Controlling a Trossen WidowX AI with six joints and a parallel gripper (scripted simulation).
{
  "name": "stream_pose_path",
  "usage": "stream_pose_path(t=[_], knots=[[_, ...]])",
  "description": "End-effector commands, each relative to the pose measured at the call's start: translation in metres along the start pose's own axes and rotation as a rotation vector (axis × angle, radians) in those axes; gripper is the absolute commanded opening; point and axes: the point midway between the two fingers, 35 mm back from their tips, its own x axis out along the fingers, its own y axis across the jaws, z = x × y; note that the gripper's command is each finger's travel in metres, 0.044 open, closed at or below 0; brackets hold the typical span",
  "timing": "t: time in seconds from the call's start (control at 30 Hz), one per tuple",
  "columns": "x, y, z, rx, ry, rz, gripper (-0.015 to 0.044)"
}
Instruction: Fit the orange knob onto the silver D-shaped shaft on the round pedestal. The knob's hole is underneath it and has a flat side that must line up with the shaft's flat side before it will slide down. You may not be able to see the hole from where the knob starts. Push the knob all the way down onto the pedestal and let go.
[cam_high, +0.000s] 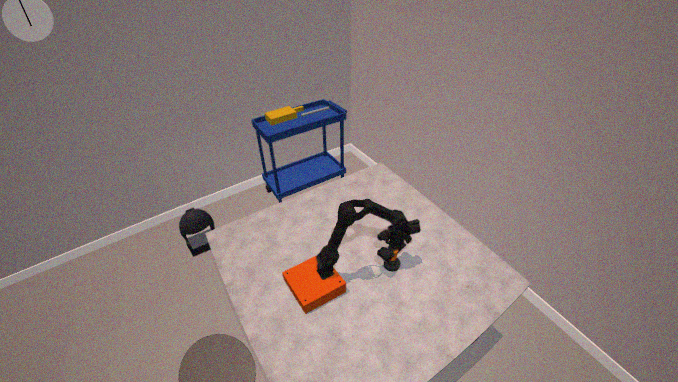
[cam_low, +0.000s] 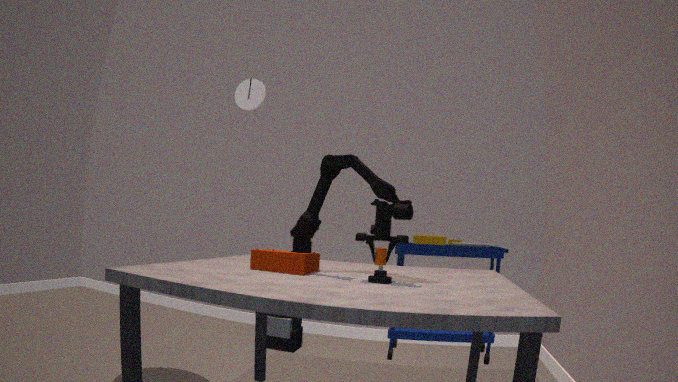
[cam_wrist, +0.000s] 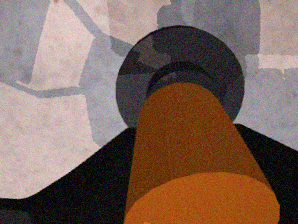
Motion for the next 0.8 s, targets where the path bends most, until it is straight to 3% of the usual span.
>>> stream_pose_path(t=[0.0, 0.77], knots=[[0.0004, -0.0021, -0.0015, -0.066, 0.003, -0.001, 0.0], [0.0031, -0.0046, -0.0021, -0.066, 0.003, -0.001, 0.0]])
